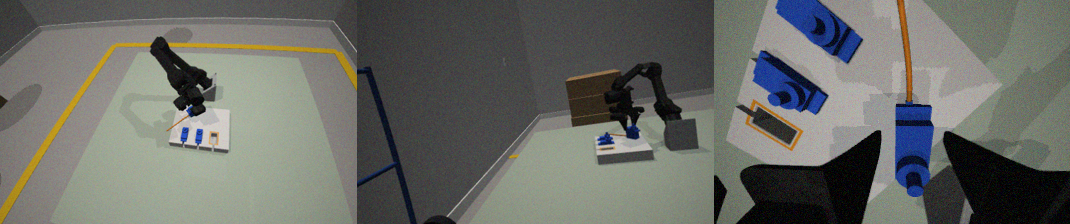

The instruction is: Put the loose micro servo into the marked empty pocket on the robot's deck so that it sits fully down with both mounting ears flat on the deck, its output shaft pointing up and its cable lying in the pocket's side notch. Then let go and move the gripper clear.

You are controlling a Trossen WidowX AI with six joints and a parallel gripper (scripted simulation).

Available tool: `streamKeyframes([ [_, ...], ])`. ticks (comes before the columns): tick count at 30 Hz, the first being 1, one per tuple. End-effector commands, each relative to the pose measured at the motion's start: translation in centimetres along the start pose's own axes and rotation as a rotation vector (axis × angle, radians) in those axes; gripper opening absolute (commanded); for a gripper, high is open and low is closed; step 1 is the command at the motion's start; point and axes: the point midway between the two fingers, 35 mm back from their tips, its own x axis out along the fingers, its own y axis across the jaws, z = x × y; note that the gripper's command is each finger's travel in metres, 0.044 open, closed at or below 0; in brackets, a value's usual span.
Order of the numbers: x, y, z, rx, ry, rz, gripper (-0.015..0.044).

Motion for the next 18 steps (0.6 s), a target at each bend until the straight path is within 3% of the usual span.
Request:
streamKeyframes([
  [1,0.1,0.0,0.1,-0.004,-0.006,-0.001,0.0151],
  [3,0.1,0.0,0.1,-0.004,-0.006,-0.001,0.0099],
  [8,0.1,0.0,0.1,-0.004,-0.006,-0.001,0.0065],
  [11,-0.4,0.0,0.1,-0.004,-0.006,0.000,0.0000],
  [18,-2.9,-0.2,0.2,-0.004,-0.005,0.000,0.0000],
])
